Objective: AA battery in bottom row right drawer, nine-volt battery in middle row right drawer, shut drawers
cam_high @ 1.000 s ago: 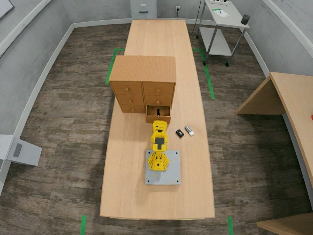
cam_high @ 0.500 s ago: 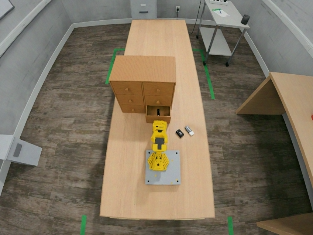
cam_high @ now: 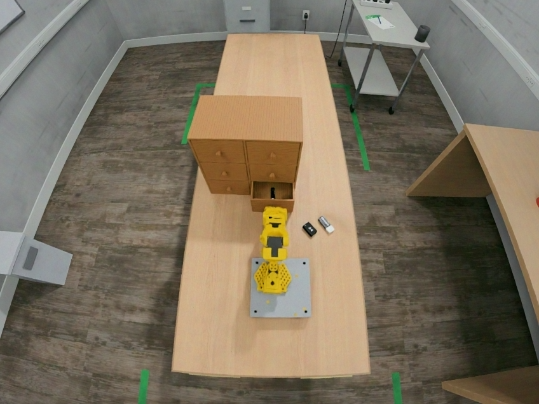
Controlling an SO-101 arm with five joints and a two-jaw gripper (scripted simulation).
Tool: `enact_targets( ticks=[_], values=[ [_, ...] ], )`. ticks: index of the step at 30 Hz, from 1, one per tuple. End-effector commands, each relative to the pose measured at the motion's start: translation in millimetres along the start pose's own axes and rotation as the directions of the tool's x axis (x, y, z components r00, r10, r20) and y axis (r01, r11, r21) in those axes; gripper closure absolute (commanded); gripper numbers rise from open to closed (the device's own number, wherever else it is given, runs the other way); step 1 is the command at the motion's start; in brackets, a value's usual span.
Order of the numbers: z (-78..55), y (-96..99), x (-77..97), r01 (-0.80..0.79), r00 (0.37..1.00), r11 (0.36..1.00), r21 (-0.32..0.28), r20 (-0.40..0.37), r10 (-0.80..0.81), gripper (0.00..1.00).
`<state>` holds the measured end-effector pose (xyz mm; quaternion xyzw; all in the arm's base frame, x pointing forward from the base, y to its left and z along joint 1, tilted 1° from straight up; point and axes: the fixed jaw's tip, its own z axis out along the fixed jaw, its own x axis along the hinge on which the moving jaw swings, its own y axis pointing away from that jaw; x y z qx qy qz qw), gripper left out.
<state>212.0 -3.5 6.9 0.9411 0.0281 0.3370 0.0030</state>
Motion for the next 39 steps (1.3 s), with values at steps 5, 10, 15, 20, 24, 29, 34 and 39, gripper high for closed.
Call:
enact_targets(
  ticks=[5,10,15,20,24,29,34,39],
  values=[
    [0.5,-2.4,-5.3,0.007,1.0,1.0,0.008,0.013,-0.007,0.79],
    [0.4,-2.5,-5.6,0.007,1.0,1.0,0.008,0.013,-0.007,0.79],
    [0.4,-2.5,-5.6,0.007,1.0,1.0,0.008,0.013,-0.007,0.79],
    [0.4,-2.5,-5.6,0.007,1.0,1.0,0.008,0.013,-0.007,0.79],
    [0.4,-2.5,-6.0,0.007,1.0,1.0,0.008,0.013,-0.008,0.79],
    [0.4,-2.6,-7.3,0.008,1.0,1.0,0.008,0.013,-0.008,0.79],
    [0.4,-2.6,-8.5,0.008,1.0,1.0,0.008,0.013,-0.008,0.79],
    [0.4,-2.7,-9.2,0.008,1.0,1.0,0.008,0.013,-0.008,0.79]
  ],
)
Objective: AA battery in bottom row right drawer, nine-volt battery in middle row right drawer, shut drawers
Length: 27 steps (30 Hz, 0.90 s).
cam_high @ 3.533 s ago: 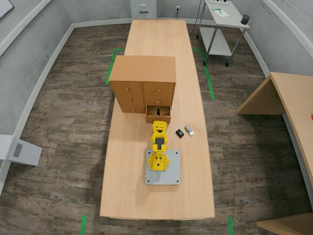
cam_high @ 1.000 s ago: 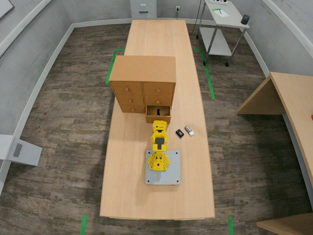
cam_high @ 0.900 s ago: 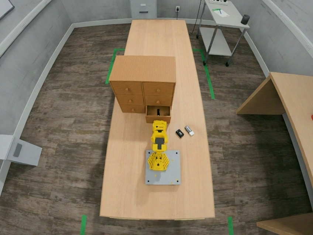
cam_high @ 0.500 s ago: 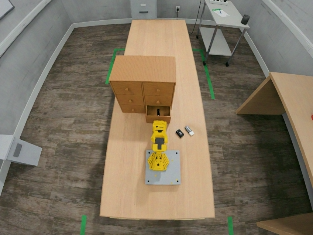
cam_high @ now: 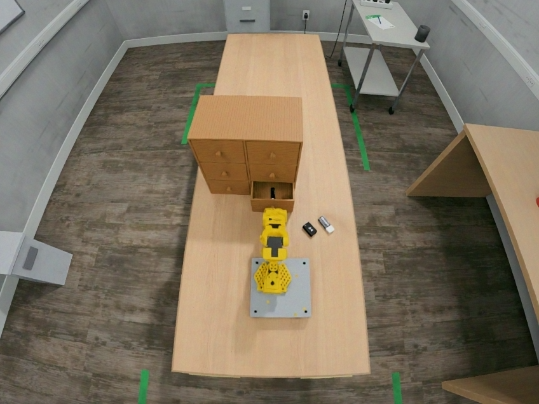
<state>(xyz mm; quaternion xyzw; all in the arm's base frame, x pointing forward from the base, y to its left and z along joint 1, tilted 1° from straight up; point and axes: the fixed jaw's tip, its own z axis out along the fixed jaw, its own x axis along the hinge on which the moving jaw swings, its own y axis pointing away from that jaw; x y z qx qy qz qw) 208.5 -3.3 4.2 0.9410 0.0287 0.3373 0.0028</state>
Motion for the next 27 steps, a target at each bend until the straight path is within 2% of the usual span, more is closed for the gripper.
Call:
enact_targets(
  ticks=[1,17,27],
  values=[
    [0.4,-2.3,-5.1,0.007,1.0,1.0,0.007,0.014,-0.007,0.79],
    [0.4,-2.3,-5.3,0.007,1.0,1.0,0.007,0.014,-0.007,0.79],
    [0.4,-2.3,-5.3,0.007,1.0,1.0,0.007,0.014,-0.007,0.86]
  ],
)
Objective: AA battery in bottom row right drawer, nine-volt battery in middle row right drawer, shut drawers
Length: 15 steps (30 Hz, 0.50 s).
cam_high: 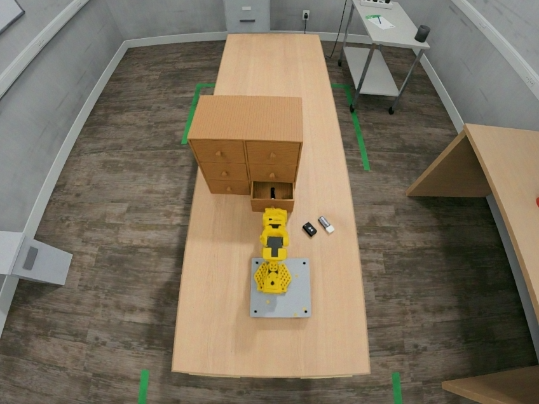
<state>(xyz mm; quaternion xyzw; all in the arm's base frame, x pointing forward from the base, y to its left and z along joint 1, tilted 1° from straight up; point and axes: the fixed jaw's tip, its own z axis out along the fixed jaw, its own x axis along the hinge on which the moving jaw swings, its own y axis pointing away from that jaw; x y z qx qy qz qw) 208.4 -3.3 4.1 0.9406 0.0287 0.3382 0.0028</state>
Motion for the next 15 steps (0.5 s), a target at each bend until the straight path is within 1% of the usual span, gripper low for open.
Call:
enact_targets(
  ticks=[1,15],
  values=[
    [0.4,-2.3,-5.1,0.007,1.0,1.0,0.007,0.016,-0.007,0.87],
    [0.4,-2.3,-5.1,0.007,1.0,1.0,0.007,0.016,-0.007,0.95]
  ],
)
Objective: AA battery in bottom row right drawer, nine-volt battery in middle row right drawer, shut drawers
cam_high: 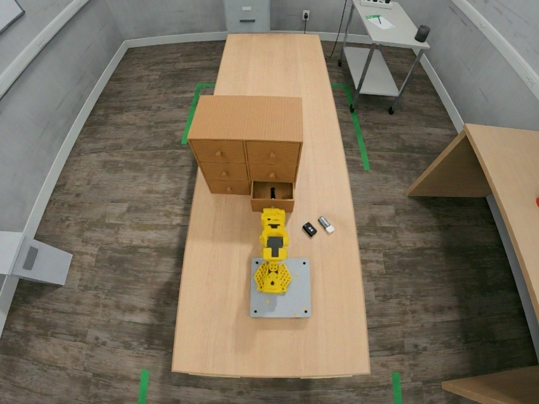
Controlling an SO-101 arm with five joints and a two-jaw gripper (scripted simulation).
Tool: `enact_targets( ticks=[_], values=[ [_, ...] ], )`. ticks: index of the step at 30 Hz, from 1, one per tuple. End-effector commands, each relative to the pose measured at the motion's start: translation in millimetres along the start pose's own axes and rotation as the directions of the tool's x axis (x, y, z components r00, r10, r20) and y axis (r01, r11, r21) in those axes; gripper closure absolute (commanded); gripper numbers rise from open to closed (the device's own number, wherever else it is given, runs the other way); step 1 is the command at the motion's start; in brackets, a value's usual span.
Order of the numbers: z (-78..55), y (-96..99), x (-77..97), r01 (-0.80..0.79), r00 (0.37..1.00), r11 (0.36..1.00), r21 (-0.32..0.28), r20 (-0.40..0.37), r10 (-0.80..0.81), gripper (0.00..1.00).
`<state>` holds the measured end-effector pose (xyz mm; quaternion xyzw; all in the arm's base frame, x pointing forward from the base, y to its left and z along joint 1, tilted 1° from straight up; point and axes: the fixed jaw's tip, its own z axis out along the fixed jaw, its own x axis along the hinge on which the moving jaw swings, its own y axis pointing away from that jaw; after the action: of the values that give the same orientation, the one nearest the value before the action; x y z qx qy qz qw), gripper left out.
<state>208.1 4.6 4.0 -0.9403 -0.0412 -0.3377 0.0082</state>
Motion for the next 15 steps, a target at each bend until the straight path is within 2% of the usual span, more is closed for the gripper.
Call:
enact_targets(
  ticks=[1,7,15],
  values=[
    [0.3,5.6,-5.4,-0.009,1.0,1.0,-0.022,0.016,0.009,0.96],
    [0.3,5.6,-5.4,-0.009,1.0,1.0,-0.022,0.016,0.009,1.0],
    [0.3,5.6,-5.4,-0.009,1.0,1.0,-0.022,0.016,0.009,1.0]
  ],
)
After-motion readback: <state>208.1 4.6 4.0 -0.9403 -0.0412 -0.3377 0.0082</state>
